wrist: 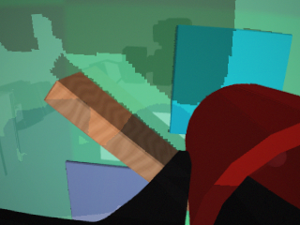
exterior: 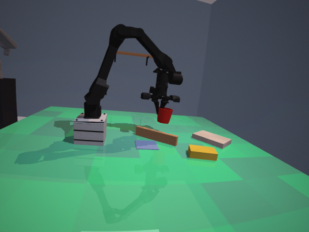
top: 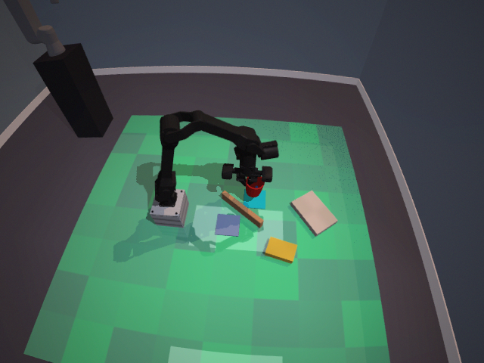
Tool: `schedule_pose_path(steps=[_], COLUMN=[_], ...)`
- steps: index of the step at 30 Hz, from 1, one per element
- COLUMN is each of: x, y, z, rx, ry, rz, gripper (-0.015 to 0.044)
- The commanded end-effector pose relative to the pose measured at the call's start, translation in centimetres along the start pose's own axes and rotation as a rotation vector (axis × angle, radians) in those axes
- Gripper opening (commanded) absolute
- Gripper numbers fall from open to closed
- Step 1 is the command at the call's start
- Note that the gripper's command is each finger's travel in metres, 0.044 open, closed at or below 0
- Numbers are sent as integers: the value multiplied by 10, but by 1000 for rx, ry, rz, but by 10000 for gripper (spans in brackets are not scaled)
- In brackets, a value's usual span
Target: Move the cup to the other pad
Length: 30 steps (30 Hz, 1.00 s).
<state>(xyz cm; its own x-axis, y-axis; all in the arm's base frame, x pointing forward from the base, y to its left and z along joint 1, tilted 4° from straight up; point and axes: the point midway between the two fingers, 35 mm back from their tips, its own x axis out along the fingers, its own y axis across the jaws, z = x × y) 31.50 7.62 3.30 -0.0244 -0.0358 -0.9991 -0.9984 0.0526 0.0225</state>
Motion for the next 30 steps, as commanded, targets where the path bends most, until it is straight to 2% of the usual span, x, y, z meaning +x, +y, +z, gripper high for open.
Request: schedule_pose_path(steps=[1, 30], x=[-1, 48], y=[-5, -7], z=[9, 12], rx=[2, 2], ry=[-6, -6], rz=[1, 1], gripper=[0, 0])
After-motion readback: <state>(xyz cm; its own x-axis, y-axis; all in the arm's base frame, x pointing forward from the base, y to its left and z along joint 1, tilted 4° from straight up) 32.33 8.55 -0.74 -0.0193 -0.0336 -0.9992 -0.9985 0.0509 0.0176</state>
